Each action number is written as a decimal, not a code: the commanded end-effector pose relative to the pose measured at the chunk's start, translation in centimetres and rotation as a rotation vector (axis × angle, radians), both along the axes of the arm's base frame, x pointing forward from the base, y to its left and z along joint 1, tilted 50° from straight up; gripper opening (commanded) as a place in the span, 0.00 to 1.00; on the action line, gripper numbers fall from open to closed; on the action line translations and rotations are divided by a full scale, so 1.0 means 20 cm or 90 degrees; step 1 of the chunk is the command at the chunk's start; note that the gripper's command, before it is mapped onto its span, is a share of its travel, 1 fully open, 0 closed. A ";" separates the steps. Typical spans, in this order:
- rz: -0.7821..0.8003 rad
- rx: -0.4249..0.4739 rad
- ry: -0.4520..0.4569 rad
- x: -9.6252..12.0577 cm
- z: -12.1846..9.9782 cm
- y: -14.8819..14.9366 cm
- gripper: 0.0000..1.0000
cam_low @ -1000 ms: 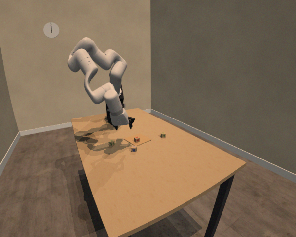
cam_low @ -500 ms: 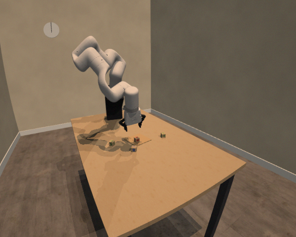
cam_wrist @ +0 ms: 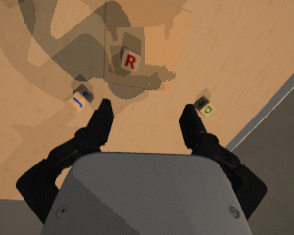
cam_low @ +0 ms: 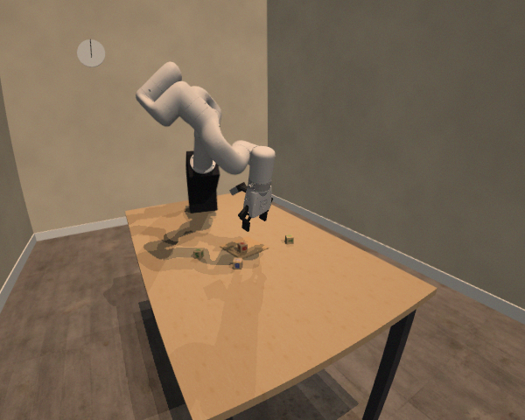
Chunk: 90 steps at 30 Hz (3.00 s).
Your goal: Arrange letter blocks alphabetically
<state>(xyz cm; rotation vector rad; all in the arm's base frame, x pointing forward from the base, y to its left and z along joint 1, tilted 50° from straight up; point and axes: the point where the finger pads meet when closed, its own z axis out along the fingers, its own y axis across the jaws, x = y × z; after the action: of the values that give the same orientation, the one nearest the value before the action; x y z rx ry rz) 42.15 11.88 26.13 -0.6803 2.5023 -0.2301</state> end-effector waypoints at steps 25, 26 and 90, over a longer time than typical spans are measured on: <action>0.425 -0.348 -0.173 -0.25 -0.08 0.80 1.00; 0.433 -0.354 -0.176 -0.26 -0.08 0.81 1.00; -0.100 0.113 -0.196 -0.13 -0.18 0.81 1.00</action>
<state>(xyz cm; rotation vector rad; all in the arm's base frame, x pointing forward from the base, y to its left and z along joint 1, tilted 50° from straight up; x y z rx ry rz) 39.36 28.06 22.62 -0.4708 2.2417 -0.2148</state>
